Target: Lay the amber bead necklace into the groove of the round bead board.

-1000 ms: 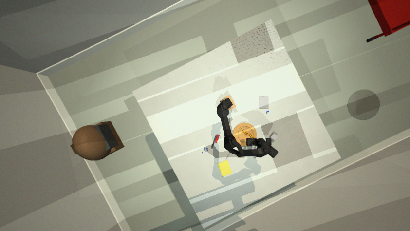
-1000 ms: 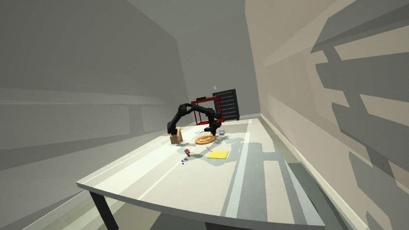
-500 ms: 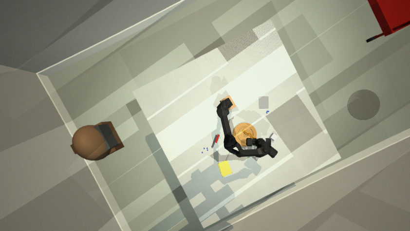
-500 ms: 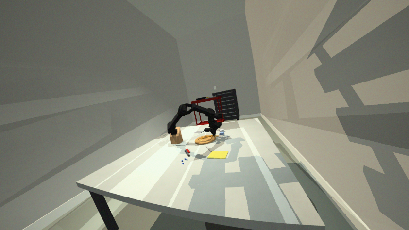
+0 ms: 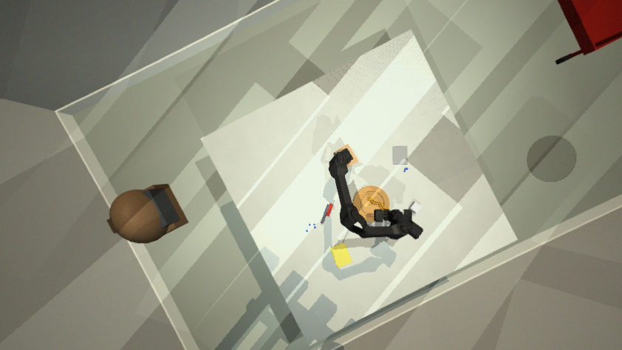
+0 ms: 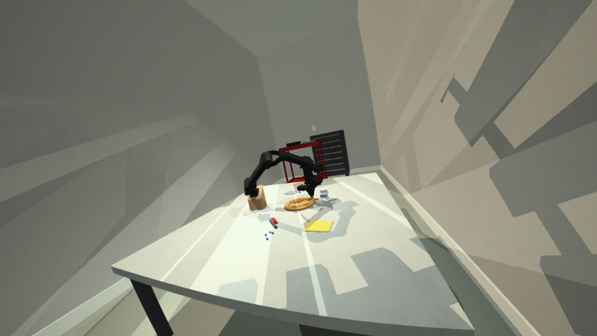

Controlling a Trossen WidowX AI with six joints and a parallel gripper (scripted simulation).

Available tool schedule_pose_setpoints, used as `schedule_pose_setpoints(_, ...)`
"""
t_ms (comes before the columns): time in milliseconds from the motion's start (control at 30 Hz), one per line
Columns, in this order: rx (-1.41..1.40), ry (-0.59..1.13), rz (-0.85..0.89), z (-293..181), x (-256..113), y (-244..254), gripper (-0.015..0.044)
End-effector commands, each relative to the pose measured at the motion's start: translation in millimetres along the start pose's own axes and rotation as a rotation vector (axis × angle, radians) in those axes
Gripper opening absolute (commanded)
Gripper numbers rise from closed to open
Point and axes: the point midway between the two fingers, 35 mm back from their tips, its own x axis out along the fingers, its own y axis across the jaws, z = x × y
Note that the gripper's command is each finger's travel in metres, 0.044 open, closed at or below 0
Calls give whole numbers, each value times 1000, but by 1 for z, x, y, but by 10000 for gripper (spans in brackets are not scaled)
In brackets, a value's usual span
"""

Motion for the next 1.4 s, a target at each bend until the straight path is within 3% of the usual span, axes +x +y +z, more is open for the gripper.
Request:
schedule_pose_setpoints(0,2,-9,7,1,-13,1,0)
schedule_pose_setpoints(767,0,-8,4,-26,-13,-46,0)
schedule_pose_setpoints(1367,0,-9,3,-26,10,-47,0)
